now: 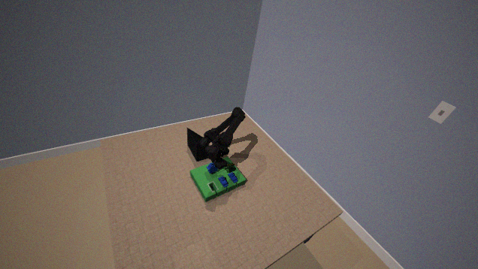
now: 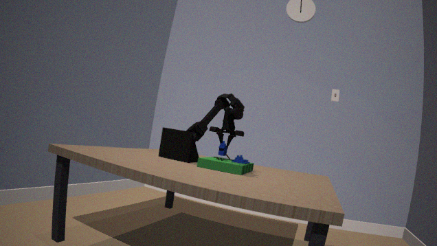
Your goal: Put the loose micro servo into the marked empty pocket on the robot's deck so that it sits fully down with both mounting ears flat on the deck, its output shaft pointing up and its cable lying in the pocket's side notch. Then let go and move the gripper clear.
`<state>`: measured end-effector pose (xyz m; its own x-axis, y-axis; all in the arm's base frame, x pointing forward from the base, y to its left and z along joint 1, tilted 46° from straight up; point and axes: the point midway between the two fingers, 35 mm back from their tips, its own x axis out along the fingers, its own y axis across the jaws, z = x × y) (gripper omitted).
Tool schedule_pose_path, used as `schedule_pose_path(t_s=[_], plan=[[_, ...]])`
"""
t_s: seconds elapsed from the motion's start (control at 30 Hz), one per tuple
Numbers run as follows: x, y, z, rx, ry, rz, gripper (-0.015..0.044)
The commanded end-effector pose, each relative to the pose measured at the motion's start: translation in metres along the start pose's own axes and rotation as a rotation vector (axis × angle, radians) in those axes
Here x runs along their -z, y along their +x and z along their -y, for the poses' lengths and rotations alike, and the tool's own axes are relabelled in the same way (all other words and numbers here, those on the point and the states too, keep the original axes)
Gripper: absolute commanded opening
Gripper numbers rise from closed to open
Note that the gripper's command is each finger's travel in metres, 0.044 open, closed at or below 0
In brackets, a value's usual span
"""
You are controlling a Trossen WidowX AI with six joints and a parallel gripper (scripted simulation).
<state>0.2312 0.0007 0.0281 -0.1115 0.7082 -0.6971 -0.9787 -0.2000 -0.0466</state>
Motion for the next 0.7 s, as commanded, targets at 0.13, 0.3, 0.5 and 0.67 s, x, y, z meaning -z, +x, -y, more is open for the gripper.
schedule_pose_path(t_s=[0.13,0.3,0.5,0.67], plan=[[0.045,-0.003,0.001,0.009,-0.004,-0.010,0.0000],[0.062,-0.003,0.001,0.009,-0.005,-0.011,0.0000],[0.062,-0.003,0.001,0.009,0.001,-0.011,0.0000],[0.062,-0.003,0.001,0.009,0.112,-0.010,0.0000]])
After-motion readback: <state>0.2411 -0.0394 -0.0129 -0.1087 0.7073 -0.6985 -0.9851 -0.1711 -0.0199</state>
